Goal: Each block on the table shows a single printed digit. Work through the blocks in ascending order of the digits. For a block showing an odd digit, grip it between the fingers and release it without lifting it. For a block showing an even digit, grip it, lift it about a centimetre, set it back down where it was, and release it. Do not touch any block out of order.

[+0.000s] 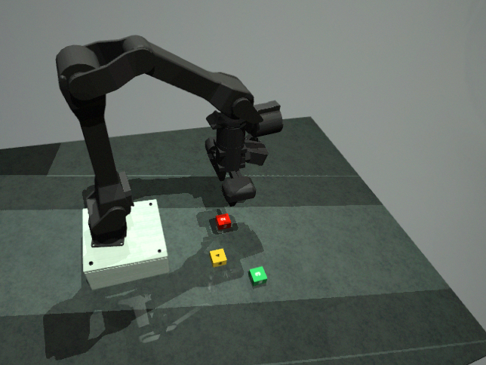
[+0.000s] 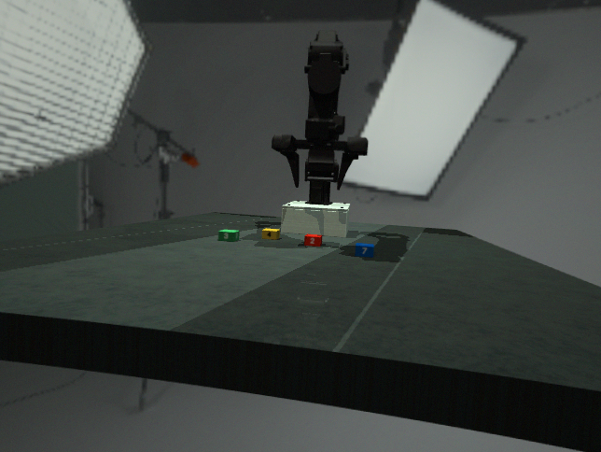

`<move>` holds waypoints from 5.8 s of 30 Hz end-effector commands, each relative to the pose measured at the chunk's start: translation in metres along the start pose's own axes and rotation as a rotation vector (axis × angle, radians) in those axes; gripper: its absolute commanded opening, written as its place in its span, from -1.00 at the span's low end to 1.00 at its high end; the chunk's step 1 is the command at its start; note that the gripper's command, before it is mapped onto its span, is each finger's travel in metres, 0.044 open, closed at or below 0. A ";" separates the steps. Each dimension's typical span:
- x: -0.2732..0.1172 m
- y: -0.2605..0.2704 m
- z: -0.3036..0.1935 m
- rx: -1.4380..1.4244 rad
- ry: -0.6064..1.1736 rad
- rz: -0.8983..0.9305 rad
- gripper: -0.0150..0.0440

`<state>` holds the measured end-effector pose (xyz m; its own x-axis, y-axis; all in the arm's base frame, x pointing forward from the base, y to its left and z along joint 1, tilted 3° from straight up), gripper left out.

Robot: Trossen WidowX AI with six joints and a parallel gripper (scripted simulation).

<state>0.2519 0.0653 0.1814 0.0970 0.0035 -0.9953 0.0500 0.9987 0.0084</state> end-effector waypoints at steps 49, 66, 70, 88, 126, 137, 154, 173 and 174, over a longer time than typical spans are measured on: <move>0.105 -0.003 -0.008 -0.005 0.026 -0.003 -0.08; 0.105 -0.003 -0.008 -0.005 0.026 -0.003 -0.08; 0.104 -0.003 -0.008 -0.005 0.026 -0.003 -0.08; 0.090 -0.003 -0.008 -0.005 0.025 -0.003 -0.08; 0.105 -0.003 -0.008 -0.005 0.026 -0.003 0.63; 0.069 -0.003 -0.007 -0.005 0.025 -0.003 0.86; -0.012 -0.003 -0.005 -0.005 0.025 -0.003 -0.08; -0.013 -0.152 0.060 0.002 0.019 -0.019 -0.08; -0.013 -0.157 0.061 -0.002 0.019 -0.019 -0.08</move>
<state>0.3001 -0.0751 0.1998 0.0817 -0.0231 -0.9964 0.0699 0.9974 -0.0174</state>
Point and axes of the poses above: the point midway between the two fingers, 35 mm back from their tips, its own x axis out along the fingers, its own y axis across the jaws, z = x × y, the point moved 9 cm from there along -x, back along the fingers, and after that the axes turned 11 degrees about x, right-handed, at the moved point
